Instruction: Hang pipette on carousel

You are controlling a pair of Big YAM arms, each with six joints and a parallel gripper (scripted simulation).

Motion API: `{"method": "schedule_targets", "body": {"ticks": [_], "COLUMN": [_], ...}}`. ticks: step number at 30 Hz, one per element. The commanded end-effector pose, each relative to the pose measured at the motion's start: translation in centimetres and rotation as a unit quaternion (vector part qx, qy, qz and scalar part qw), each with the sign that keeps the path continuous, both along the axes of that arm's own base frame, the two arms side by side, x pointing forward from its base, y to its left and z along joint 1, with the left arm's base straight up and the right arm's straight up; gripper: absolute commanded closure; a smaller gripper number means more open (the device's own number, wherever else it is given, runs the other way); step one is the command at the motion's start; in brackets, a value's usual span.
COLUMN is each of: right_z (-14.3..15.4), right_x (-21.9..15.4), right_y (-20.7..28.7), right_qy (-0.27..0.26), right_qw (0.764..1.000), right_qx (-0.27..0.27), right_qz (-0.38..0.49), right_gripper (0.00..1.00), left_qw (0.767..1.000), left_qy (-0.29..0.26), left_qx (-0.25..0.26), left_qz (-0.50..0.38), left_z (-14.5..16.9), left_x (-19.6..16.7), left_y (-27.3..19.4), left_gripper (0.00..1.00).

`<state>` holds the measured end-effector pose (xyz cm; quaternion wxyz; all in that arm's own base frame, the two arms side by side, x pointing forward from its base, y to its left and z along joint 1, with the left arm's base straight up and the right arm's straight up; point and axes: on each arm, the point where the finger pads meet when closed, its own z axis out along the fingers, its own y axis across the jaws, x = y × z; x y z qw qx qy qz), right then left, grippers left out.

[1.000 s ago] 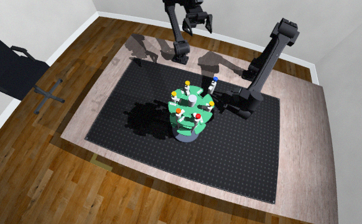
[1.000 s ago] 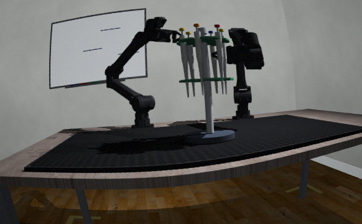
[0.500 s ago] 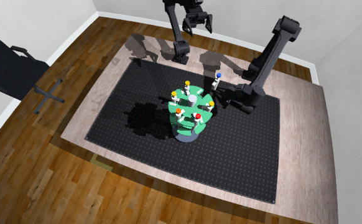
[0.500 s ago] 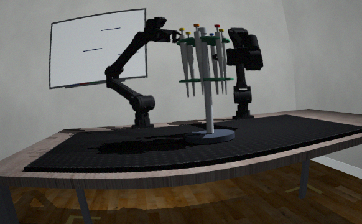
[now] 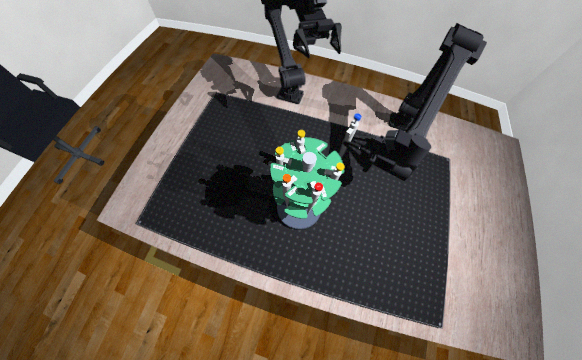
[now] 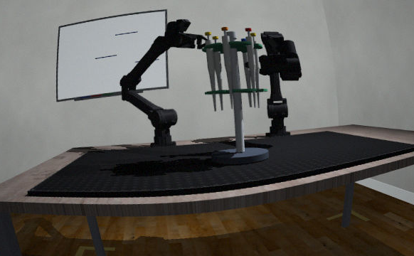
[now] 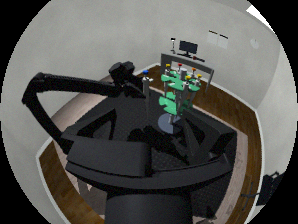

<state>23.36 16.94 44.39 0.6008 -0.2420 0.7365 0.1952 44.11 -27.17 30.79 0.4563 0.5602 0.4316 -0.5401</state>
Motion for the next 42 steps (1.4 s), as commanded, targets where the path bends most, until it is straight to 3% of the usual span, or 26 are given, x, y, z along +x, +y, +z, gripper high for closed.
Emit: {"method": "schedule_targets", "body": {"ticks": [1, 4, 12, 17, 24, 42], "right_z": [4.8, 4.8, 4.8, 4.8, 4.8, 4.8], "right_x": [-0.1, -0.1, -0.1, -0.1, -0.1, -0.1], "right_y": [-0.9, -0.9, -0.9, -0.9, -0.9, -0.9], "right_qy": [-0.031, -0.031, -0.031, -0.031, -0.031, -0.031], "right_qw": [0.999, 0.999, 0.999, 0.999, 0.999, 0.999], "right_qx": [0.025, 0.025, 0.025, 0.025, 0.025, 0.025], "right_qz": [-0.011, -0.011, -0.011, -0.011, -0.011, -0.011], "right_gripper": [0.0, 0.0, 0.0, 0.0, 0.0, 0.0], "left_qw": [0.998, 1.0, 0.999, 1.0, 1.0, 1.0], "left_qy": [-0.059, -0.001, 0.032, 0.021, -0.017, -0.01], "left_qx": [-0.013, -0.001, 0.006, 0.005, -0.004, -0.002], "left_qz": [-0.001, -0.004, -0.009, -0.012, -0.013, -0.015], "left_z": [3.0, 2.4, 1.3, 0.1, 1.4, 1.5], "left_x": [-0.6, -1.1, -0.8, -0.7, 0.7, 2.7], "left_y": [-0.3, -0.7, -0.9, -1.1, -1.5, -2.2], "left_gripper": [0.86, 0.86, 0.86, 0.86, 0.86, 0.86]}}
